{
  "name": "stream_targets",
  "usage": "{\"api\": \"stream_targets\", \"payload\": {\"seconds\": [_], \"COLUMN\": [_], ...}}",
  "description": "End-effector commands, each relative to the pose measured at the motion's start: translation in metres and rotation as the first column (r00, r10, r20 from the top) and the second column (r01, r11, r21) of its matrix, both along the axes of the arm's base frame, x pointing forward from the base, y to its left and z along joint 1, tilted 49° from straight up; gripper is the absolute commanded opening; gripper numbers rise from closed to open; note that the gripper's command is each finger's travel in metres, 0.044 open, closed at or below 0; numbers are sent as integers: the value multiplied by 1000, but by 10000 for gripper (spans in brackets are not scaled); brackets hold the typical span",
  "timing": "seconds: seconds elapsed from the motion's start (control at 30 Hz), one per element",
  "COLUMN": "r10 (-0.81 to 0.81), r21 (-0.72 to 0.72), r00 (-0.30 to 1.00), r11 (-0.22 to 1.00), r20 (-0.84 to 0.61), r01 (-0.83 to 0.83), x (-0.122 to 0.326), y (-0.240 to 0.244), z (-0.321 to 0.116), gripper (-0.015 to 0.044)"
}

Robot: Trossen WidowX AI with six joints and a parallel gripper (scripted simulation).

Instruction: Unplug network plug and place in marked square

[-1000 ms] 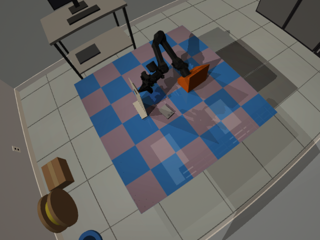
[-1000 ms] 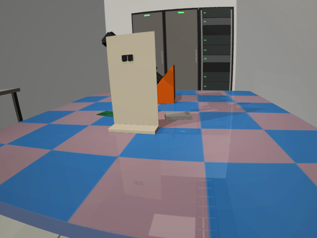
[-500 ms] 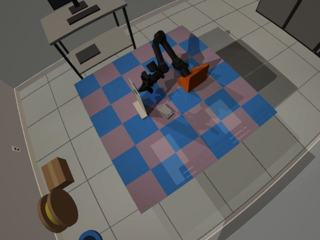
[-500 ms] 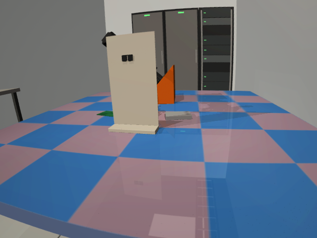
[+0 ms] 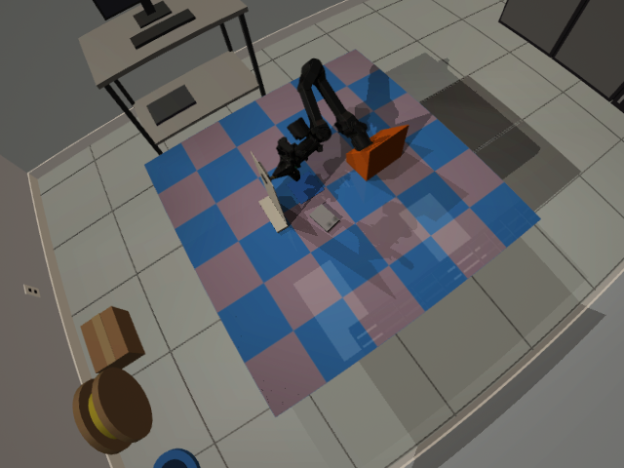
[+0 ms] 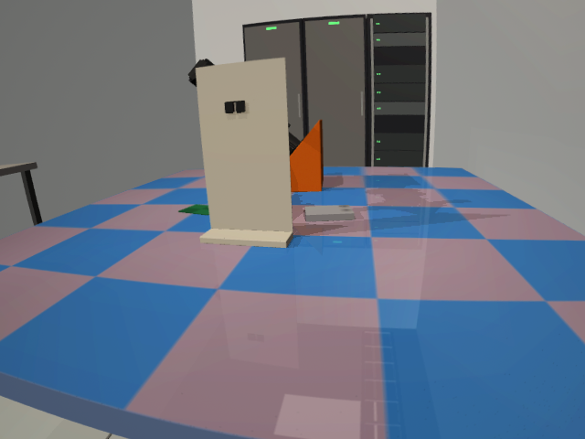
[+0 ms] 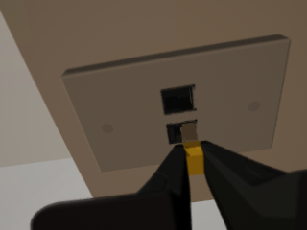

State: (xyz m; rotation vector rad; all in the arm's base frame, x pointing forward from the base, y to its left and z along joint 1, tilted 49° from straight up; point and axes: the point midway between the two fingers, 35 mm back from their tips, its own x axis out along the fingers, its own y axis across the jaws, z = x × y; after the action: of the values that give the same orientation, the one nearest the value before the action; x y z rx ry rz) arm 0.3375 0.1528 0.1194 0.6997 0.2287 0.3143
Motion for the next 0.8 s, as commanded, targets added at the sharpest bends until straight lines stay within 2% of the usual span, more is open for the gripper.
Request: {"api": "stream_targets", "payload": {"seconds": [0.0,0.77], "r10": [-1,-1], "r21": [-2,-2], "r00": [1000,1000], "r11": [1000,1000], "r20": [-1,-1], "r01": [1,1], "x": [-4,-18], "y": [-1,-4], "z": [-1,-2], "gripper": [0,0]}}
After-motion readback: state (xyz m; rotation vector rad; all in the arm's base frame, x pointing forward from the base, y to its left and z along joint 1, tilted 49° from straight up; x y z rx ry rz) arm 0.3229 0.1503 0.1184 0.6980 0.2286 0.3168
